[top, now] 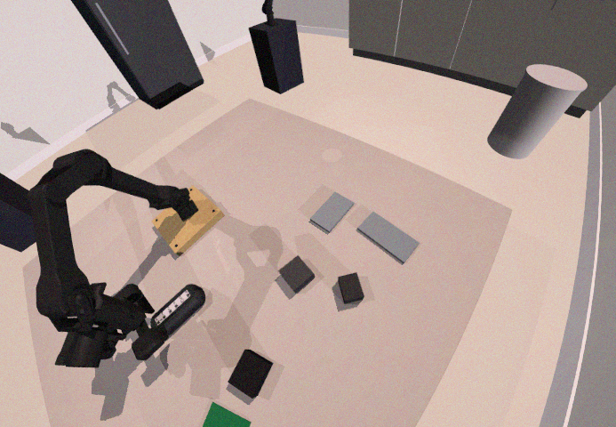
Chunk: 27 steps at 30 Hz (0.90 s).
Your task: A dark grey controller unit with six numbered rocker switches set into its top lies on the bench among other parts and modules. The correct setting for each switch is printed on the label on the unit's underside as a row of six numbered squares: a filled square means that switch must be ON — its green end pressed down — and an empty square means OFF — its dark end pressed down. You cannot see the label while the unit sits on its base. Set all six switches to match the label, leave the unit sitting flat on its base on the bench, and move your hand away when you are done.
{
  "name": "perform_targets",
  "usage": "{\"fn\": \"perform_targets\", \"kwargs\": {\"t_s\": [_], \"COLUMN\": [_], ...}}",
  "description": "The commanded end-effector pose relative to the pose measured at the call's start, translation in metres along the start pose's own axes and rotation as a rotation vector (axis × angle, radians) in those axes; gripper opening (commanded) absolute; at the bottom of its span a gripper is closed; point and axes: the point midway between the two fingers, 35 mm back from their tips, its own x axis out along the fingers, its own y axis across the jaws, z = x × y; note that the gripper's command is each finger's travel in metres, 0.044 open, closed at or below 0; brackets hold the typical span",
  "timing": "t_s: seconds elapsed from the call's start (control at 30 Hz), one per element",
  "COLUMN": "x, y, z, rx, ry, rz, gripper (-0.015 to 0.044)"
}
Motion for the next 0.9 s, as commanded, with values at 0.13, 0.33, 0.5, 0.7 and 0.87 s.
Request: {"fn": "perform_targets", "kwargs": {"t_s": [0.13,0.33,0.5,0.7,0.87], "x": [0.0087,0.0087,0.0087,0.0081,0.0045], "y": [-0.0019,-0.0019,-0.0019,-0.0019,-0.0018], "z": [-0.0025,-0.0025,-0.0025,-0.0026,-0.0035], "rx": [0.007,0.007,0.007,0.007,0.007], "ry": [0.014,0.014,0.014,0.014,0.015], "rz": [-0.010,-0.010,-0.010,-0.010,-0.010], "gripper": [0.0361,0.0325,0.0325,0.0325,0.0335]}}
